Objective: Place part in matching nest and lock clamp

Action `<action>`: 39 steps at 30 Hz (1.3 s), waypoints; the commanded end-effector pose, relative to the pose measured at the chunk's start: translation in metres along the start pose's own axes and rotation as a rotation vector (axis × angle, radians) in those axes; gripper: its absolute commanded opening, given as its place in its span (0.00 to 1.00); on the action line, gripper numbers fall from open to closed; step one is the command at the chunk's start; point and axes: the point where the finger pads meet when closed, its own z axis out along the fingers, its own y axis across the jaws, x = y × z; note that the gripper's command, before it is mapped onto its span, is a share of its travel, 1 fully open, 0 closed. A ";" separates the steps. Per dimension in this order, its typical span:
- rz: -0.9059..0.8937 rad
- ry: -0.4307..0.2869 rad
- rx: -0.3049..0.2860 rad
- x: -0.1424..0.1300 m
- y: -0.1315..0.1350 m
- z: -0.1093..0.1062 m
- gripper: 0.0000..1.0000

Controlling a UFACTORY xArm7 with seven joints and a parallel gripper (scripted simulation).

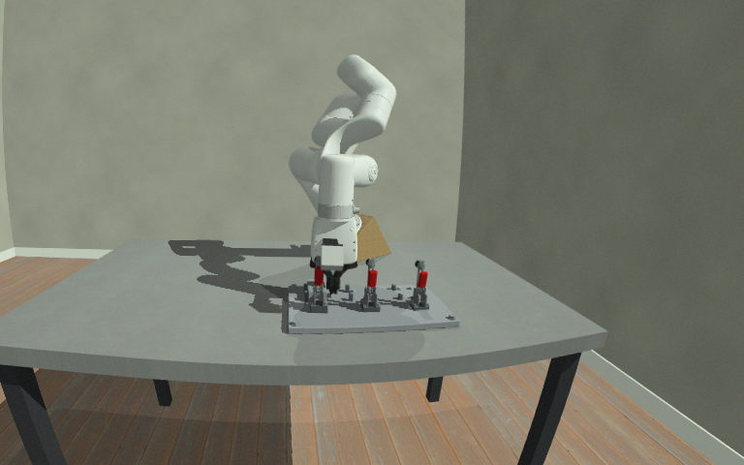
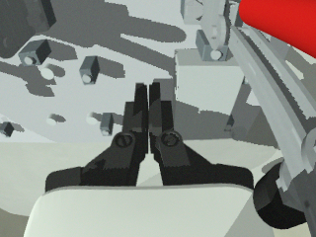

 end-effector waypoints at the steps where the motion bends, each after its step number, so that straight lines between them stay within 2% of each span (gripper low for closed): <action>1: 0.000 0.003 0.001 0.001 0.000 0.000 0.00; 39: 0.000 0.003 0.001 0.002 -0.001 0.004 0.00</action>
